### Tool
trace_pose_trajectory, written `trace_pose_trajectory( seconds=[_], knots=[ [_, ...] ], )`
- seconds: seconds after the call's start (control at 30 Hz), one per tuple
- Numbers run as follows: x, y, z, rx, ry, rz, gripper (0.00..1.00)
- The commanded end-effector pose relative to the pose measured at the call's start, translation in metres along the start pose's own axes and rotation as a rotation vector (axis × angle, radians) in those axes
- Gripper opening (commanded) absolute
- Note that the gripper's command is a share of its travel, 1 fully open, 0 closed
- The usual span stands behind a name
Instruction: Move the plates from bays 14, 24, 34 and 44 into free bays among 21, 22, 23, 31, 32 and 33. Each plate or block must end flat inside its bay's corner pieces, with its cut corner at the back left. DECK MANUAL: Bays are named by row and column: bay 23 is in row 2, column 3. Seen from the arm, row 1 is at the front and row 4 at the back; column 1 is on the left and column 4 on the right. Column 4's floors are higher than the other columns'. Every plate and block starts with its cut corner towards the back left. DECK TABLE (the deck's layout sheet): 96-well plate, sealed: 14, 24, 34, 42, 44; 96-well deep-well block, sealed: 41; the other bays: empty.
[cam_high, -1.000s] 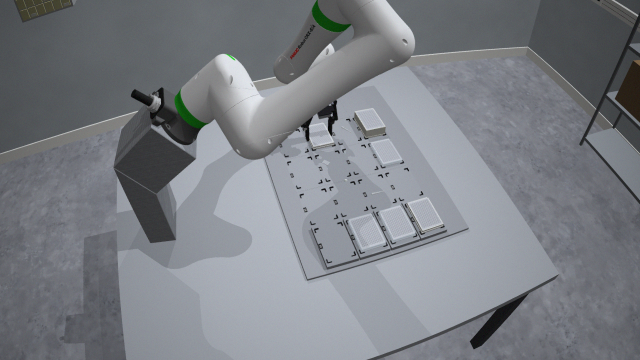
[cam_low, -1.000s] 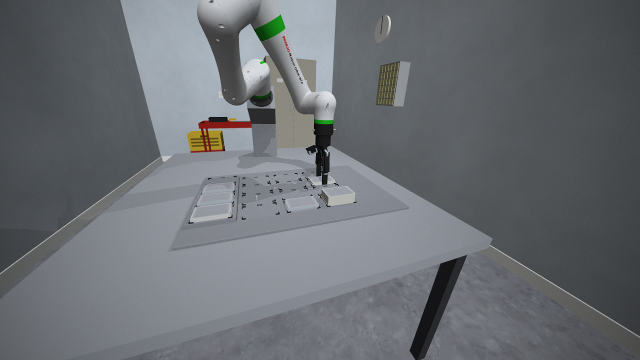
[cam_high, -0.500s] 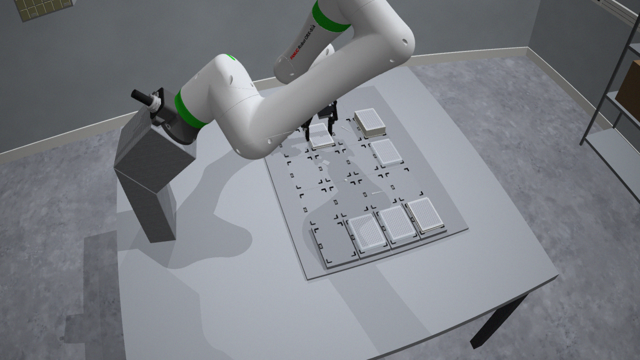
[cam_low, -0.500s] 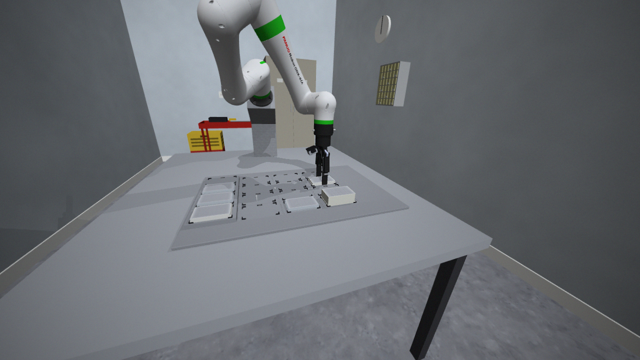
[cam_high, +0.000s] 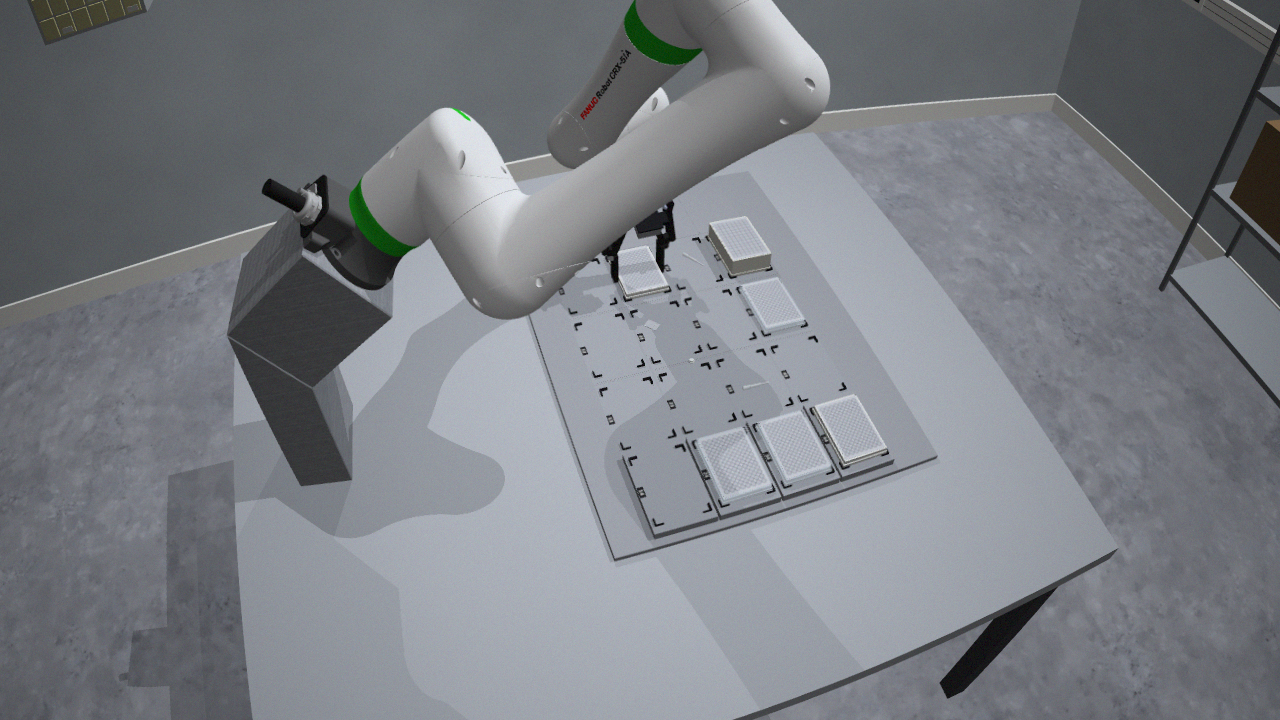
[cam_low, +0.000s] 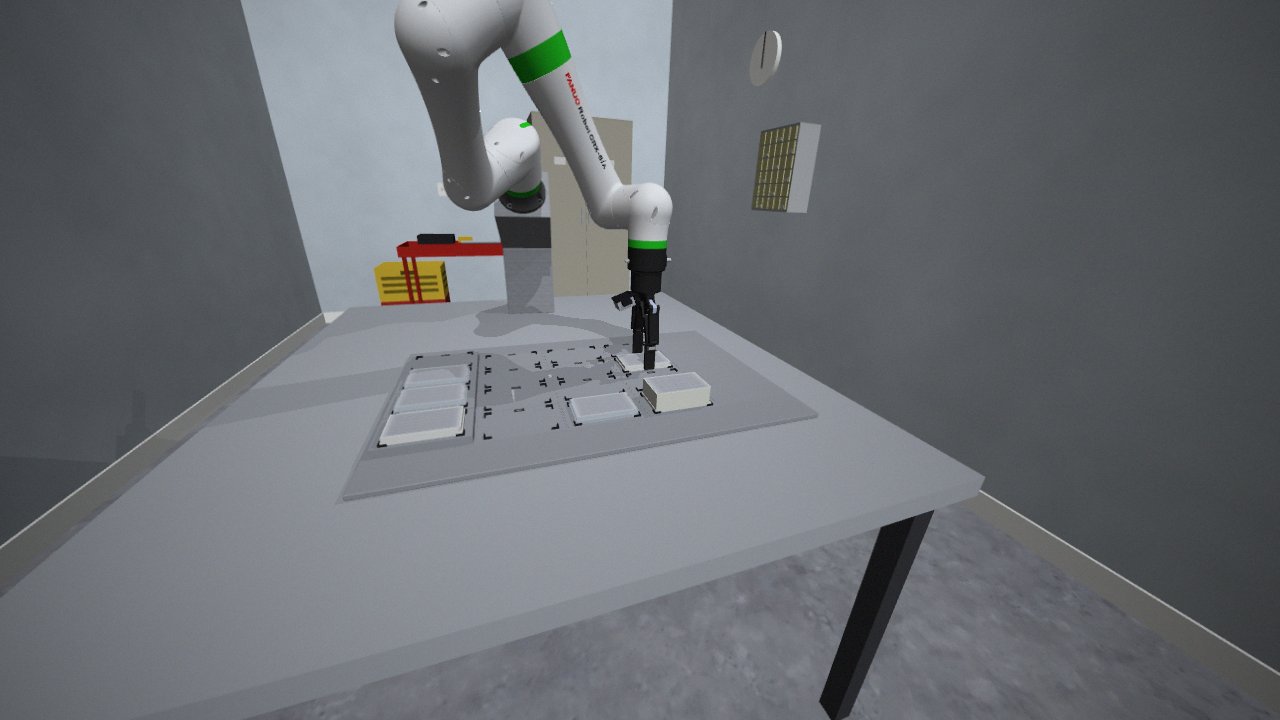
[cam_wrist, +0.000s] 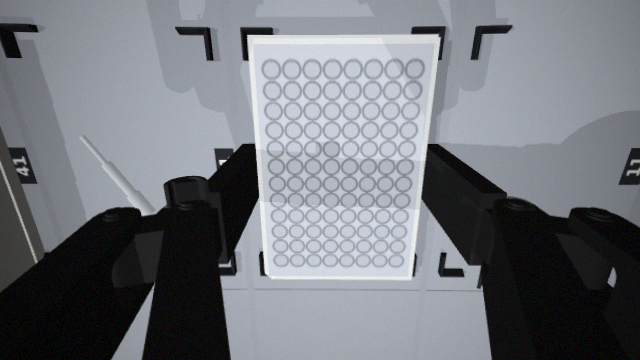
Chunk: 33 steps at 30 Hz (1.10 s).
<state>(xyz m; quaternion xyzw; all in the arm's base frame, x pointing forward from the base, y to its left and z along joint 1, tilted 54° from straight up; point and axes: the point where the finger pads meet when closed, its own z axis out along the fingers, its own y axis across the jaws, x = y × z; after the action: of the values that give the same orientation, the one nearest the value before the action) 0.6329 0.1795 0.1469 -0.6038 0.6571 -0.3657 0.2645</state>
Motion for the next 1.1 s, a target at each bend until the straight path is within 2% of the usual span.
trace_pose_trajectory(
  seconds=[0.0, 0.1, 0.13, 1.07],
  knots=[
    [-0.0004, -0.0005, -0.0005, 0.001, -0.001, 0.000, 0.10],
    [-0.0004, -0.0005, -0.0005, 0.001, -0.001, 0.000, 0.10],
    [-0.0004, -0.0005, -0.0005, 0.001, -0.001, 0.000, 0.70],
    [-0.0004, -0.0005, -0.0031, 0.001, -0.001, 0.000, 0.70]
  ],
)
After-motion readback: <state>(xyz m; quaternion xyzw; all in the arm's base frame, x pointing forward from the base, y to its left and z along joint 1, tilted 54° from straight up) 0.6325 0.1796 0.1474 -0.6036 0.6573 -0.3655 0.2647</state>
